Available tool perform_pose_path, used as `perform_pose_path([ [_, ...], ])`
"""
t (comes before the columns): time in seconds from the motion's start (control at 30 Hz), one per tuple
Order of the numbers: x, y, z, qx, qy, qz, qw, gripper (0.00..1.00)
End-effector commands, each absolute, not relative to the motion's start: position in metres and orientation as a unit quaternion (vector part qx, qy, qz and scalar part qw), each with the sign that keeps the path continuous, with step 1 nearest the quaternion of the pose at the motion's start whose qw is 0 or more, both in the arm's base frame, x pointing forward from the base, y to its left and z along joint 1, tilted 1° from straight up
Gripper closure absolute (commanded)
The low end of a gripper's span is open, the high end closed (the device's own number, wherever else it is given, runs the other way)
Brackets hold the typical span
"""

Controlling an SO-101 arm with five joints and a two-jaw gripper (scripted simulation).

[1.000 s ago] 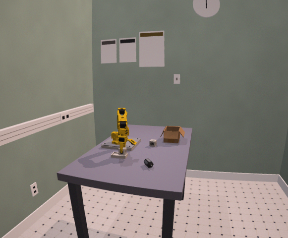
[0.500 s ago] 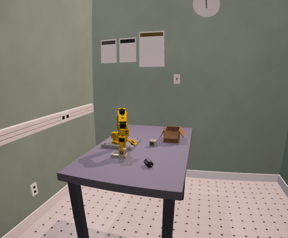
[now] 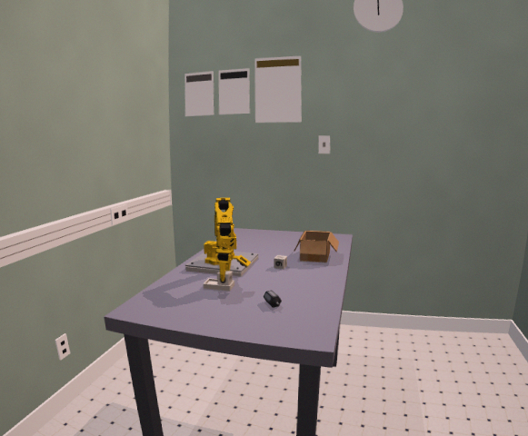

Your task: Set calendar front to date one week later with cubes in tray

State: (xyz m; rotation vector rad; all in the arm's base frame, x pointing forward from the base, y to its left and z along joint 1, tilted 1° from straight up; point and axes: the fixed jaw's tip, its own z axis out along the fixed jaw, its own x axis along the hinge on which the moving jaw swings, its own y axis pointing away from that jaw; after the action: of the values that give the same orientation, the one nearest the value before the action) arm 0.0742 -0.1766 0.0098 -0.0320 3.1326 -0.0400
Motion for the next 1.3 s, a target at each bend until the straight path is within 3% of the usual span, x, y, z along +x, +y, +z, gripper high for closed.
perform_pose_path([
  [0.0, 0.0741, -0.1719, 0.0052, -0.009, 1.000, -0.001, 0.000, 0.81],
  [0.1, 0.0741, -0.1719, 0.0052, -0.009, 1.000, -0.001, 0.000, 0.76],
  [1.27, 0.0741, -0.1719, 0.0052, -0.009, 1.000, -0.001, 0.000, 0.64],
])
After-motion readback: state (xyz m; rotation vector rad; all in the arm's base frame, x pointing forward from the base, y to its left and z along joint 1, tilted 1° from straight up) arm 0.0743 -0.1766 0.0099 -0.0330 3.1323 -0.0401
